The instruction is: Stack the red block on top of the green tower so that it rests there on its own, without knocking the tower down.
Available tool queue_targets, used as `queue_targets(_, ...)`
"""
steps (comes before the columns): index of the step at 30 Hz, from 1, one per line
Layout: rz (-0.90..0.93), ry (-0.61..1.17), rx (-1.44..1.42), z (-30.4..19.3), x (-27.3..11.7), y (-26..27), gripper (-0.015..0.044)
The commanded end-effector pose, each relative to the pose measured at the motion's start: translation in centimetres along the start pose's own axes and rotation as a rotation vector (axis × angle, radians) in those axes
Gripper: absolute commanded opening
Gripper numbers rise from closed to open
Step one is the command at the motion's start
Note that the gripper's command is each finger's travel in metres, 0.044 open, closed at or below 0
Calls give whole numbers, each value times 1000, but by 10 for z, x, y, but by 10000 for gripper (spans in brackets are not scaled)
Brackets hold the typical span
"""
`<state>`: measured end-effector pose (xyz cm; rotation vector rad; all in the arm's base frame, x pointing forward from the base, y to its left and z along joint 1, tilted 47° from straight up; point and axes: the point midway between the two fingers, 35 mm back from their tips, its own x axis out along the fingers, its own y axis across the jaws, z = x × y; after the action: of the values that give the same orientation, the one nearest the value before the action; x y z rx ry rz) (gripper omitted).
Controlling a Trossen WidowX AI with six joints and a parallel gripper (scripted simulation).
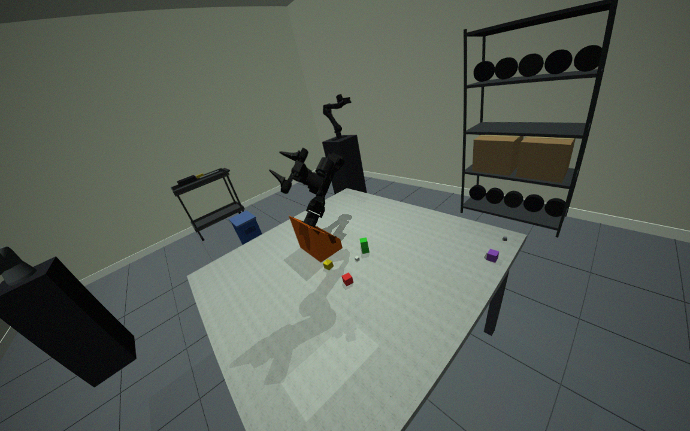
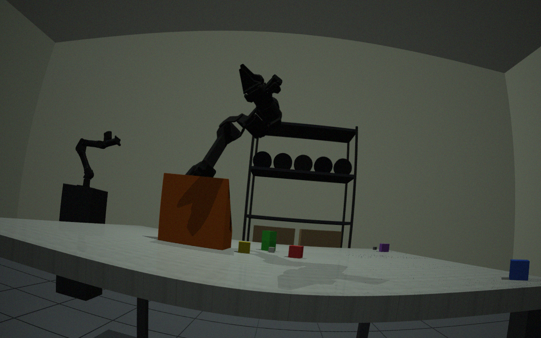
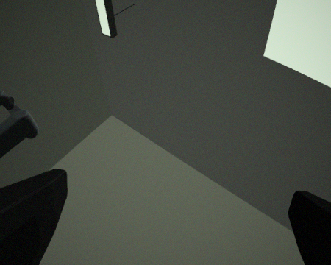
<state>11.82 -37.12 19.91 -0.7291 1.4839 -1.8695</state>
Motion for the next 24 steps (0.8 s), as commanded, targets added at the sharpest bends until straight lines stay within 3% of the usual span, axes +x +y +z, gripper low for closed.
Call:
queue_targets(1, 2, -9, -3, 2, 0, 1, 426)
queue_targets(11, 236, -476, -154, 93, -43, 81, 440)
queue_targets(18, 583, -732, -265, 121, -103, 159, 440)
queue_targets(24, 944, -827, -354, 111, -163, 217, 440)
